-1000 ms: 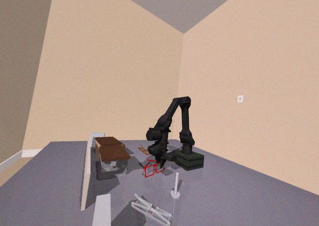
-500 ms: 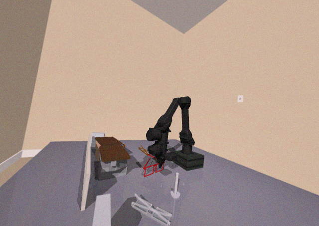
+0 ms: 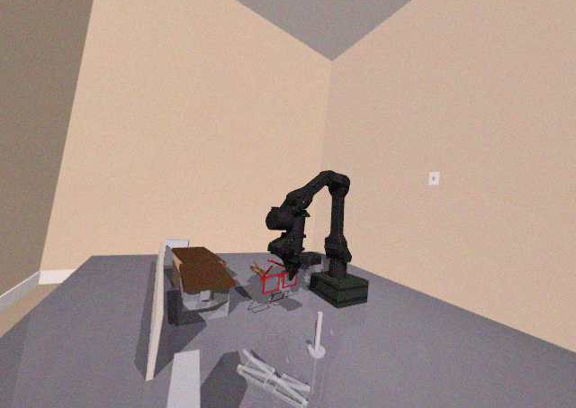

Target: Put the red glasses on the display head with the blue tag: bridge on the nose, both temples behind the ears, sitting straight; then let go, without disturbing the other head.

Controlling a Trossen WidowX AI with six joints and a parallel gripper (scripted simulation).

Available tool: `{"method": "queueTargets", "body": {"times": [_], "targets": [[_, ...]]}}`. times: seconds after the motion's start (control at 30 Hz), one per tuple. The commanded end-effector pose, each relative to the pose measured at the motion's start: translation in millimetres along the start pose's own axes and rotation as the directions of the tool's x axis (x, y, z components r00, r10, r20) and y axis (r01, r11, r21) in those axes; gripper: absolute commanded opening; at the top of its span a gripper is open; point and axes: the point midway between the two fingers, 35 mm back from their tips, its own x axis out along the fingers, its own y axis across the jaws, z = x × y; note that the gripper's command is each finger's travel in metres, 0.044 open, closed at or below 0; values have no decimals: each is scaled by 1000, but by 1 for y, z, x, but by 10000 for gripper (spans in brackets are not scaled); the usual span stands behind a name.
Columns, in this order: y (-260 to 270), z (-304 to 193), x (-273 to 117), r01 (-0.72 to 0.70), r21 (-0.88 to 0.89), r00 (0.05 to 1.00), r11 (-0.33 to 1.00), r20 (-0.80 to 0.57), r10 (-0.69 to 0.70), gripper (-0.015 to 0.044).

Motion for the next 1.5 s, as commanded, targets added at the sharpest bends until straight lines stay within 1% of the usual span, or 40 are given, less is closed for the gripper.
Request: {"method": "queueTargets", "body": {"times": [0.0,0.07,0.33,0.87,1.33,1.47], "targets": [[0,0,-21,5,2,1000,1000,1,-5,0],[0,-1,-29,5,2,1000,1000,1,-5,0],[11,4,-30,3,-40,1000,999,1,-3,0],[90,21,-32,-6,-280,1000,960,3,8,0],[166,15,-32,-11,-478,1000,878,1,13,0],[175,13,-31,-11,-498,1000,867,1,13,0]]}}
